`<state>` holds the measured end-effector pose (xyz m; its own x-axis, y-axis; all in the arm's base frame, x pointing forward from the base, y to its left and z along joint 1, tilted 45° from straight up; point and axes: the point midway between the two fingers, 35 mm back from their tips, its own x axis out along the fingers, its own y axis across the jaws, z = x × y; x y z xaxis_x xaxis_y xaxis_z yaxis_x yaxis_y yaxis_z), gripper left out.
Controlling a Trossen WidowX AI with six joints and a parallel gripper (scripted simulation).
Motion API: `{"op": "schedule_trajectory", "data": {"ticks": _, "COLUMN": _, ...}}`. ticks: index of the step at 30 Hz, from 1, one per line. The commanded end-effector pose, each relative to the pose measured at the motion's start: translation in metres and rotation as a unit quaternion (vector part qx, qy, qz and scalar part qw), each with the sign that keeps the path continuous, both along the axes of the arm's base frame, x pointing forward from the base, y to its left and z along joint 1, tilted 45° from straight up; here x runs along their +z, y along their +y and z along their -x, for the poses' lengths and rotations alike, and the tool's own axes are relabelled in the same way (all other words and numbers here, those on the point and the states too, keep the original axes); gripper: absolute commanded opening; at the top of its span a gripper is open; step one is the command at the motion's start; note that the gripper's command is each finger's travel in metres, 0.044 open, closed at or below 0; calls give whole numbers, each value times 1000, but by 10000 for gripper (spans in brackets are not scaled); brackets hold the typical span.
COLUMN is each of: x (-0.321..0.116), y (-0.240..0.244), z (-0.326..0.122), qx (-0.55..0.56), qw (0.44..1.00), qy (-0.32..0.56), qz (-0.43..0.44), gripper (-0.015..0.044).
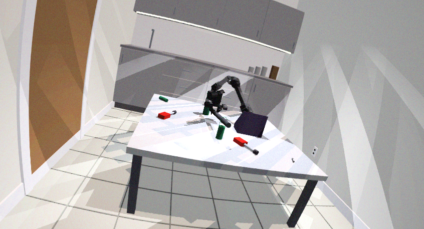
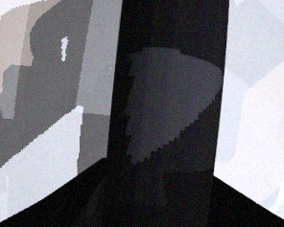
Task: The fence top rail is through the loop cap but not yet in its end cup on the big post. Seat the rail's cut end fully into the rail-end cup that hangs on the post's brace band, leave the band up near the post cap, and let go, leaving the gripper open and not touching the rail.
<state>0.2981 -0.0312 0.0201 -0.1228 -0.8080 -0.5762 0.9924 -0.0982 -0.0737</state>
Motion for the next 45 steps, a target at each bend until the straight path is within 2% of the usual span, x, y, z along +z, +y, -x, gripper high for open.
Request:
{"op": "schedule_trajectory", "data": {"ticks": 1, "x": 16, "y": 12, "z": -4, "qx": 12, "qw": 1000, "qy": -4, "qz": 27, "gripper": 0}}
{"op": "schedule_trajectory", "data": {"ticks": 6, "x": 29, "y": 20, "z": -6, "qx": 18, "qw": 999, "qy": -7, "qz": 51, "gripper": 0}}
{"op": "schedule_trajectory", "data": {"ticks": 45, "x": 33, "y": 23, "z": -9, "qx": 12, "qw": 999, "qy": -3, "qz": 45, "gripper": 0}}
